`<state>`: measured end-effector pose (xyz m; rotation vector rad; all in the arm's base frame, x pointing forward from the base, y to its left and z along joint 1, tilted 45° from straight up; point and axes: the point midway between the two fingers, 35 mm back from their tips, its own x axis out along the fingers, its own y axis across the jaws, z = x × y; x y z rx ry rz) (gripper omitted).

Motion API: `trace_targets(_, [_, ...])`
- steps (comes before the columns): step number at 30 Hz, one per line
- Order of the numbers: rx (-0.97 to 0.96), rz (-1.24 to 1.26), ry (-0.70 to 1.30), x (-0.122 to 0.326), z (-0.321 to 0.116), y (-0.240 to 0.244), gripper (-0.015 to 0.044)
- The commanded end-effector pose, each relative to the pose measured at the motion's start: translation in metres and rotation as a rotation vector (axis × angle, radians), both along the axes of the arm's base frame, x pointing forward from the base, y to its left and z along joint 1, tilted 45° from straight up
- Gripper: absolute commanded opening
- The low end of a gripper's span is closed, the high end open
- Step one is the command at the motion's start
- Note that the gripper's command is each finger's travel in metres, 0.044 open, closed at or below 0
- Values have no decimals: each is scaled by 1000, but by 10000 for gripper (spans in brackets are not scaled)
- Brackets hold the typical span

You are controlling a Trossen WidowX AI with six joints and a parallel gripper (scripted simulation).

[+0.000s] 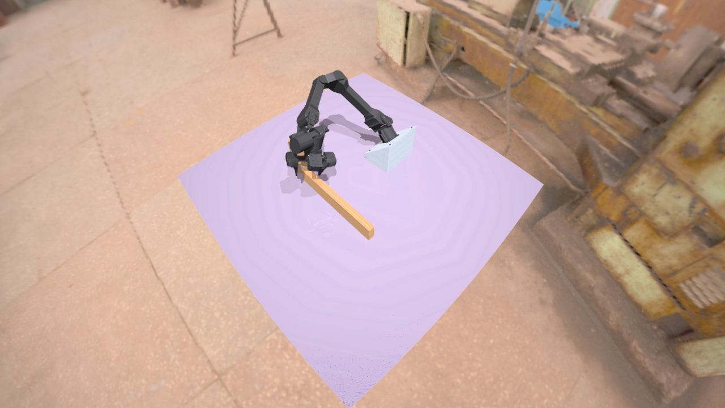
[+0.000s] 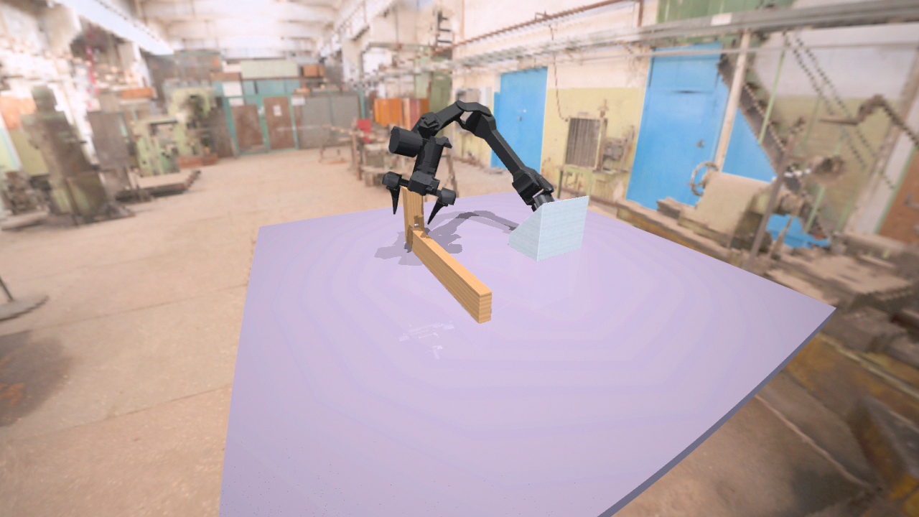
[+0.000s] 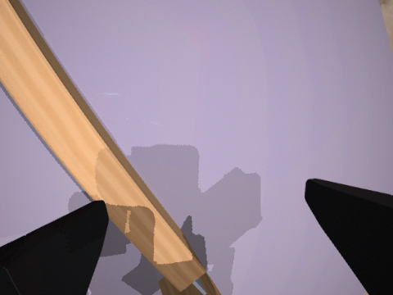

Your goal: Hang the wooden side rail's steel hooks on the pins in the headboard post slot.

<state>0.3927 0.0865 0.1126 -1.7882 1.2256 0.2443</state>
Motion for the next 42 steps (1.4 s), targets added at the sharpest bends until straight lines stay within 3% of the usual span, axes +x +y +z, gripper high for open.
trace_targets(1, [-111, 104, 528, -29, 12, -14, 440])
trace_targets(17, [-111, 104, 528, -29, 12, -14, 440])
trace_targets(22, [-112, 104, 527, -23, -11, -36, 440])
trace_targets(42, [-112, 103, 526, -16, -32, -56, 440])
